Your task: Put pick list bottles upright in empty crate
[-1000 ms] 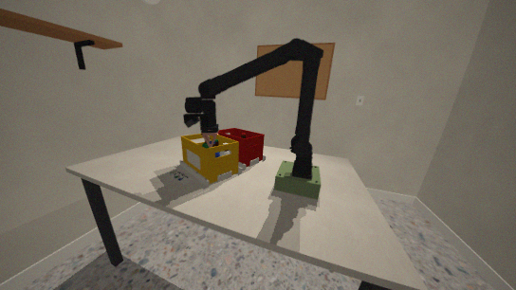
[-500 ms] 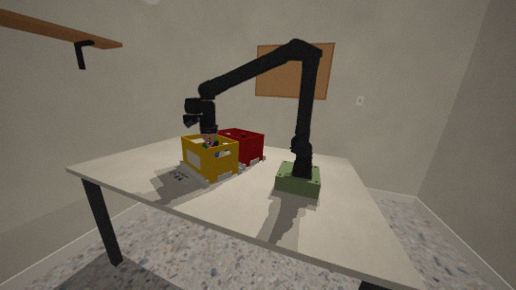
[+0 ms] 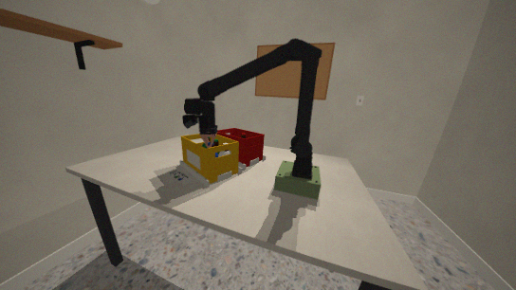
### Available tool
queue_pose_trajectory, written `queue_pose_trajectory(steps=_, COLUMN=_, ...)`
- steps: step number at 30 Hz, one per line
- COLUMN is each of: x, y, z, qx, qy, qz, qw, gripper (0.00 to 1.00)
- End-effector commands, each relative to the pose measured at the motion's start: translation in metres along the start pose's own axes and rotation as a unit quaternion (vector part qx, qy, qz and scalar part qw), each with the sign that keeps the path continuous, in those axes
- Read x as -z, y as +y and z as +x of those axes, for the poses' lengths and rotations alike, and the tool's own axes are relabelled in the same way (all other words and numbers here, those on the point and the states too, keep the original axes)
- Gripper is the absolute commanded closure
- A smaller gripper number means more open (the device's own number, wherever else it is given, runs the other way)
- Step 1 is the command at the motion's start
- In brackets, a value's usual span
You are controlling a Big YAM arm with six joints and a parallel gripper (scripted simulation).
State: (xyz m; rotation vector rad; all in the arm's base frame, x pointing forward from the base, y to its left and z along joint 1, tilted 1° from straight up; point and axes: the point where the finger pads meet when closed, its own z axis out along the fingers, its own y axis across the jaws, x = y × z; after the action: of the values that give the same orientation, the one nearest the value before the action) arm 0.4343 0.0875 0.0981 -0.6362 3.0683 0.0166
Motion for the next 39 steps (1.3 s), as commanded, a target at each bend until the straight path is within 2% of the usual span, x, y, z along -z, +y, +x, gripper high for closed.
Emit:
queue_pose_trajectory(steps=1, x=0.009, y=0.002, z=-0.007, qx=-0.003, qy=-0.017, qz=0.004, qw=1.000, gripper=1.00)
queue_pose_trajectory(steps=5, x=0.014, y=0.002, z=-0.010, qx=-0.002, qy=-0.025, qz=0.006, qw=1.000, gripper=1.00)
queue_pose_trajectory(steps=8, x=0.005, y=0.002, z=-0.005, qx=-0.003, qy=-0.017, qz=0.004, qw=1.000, gripper=1.00)
queue_pose_trajectory(steps=13, x=0.005, y=0.002, z=-0.006, qx=-0.003, qy=-0.018, qz=0.004, qw=1.000, gripper=1.00)
queue_pose_trajectory(steps=14, x=0.014, y=0.001, z=-0.014, qx=-0.003, qy=-0.031, qz=0.007, qw=1.000, gripper=1.00)
queue_pose_trajectory(steps=20, x=-0.001, y=0.002, z=-0.005, qx=-0.003, qy=-0.013, qz=0.003, qw=1.000, gripper=1.00)
queue_pose_trajectory(steps=24, x=0.005, y=0.001, z=-0.010, qx=-0.003, qy=-0.026, qz=0.006, qw=1.000, gripper=1.00)
queue_pose_trajectory(steps=28, x=-0.003, y=0.002, z=-0.007, qx=-0.003, qy=-0.018, qz=0.004, qw=1.000, gripper=1.00)
queue_pose_trajectory(steps=36, x=-0.002, y=-0.002, z=-0.012, qx=0.000, qy=-0.018, qz=0.004, qw=1.000, gripper=1.00)
queue_pose_trajectory(steps=37, x=-0.003, y=0.003, z=-0.004, qx=-0.003, qy=-0.019, qz=0.004, qw=1.000, gripper=1.00)
queue_pose_trajectory(steps=39, x=0.000, y=0.003, z=-0.005, qx=-0.003, qy=-0.018, qz=0.004, qw=1.000, gripper=1.00)
